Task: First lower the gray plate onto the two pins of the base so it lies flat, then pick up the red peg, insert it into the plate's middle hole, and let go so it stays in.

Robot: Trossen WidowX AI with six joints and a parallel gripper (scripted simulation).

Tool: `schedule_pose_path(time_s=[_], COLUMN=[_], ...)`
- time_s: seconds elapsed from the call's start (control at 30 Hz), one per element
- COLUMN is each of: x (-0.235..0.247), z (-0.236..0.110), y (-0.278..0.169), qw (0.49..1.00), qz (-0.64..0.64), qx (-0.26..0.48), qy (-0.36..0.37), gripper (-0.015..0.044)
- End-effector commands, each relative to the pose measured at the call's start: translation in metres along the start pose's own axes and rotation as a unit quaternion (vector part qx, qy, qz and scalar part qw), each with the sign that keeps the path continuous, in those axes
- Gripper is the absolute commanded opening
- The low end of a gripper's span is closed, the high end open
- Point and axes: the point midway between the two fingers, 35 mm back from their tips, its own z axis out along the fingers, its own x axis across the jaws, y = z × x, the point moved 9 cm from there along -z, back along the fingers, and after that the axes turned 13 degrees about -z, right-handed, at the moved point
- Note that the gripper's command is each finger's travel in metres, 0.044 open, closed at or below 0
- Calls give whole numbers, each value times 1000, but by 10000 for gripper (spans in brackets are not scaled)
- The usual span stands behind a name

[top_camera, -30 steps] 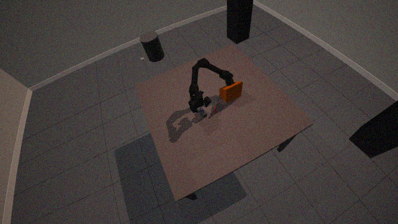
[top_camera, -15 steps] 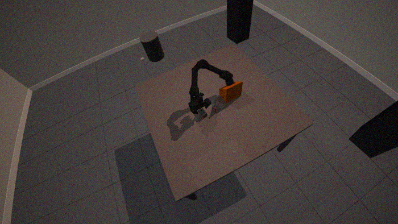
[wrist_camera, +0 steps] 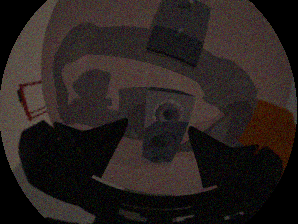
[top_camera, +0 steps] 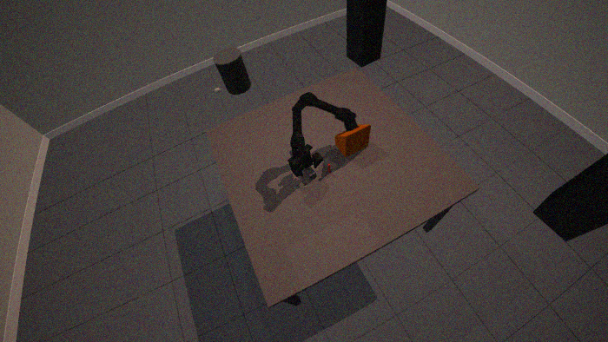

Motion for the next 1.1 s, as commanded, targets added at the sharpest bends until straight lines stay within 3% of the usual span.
schedule_pose_path(time_s=[0.0,0.13,0.5,0.97,1.07], x=[-2,-2,-2,-2,-2], z=[9,13,13,13,11], y=[-1,-1,-1,-1,0], qw=[1000,1000,1000,1000,1000], qz=[-4,-4,-4,-4,-4], qx=[-3,-3,-3,-3,-3], qy=[-4,-5,-5,-5,-4], gripper=[440,440,151,58,0])
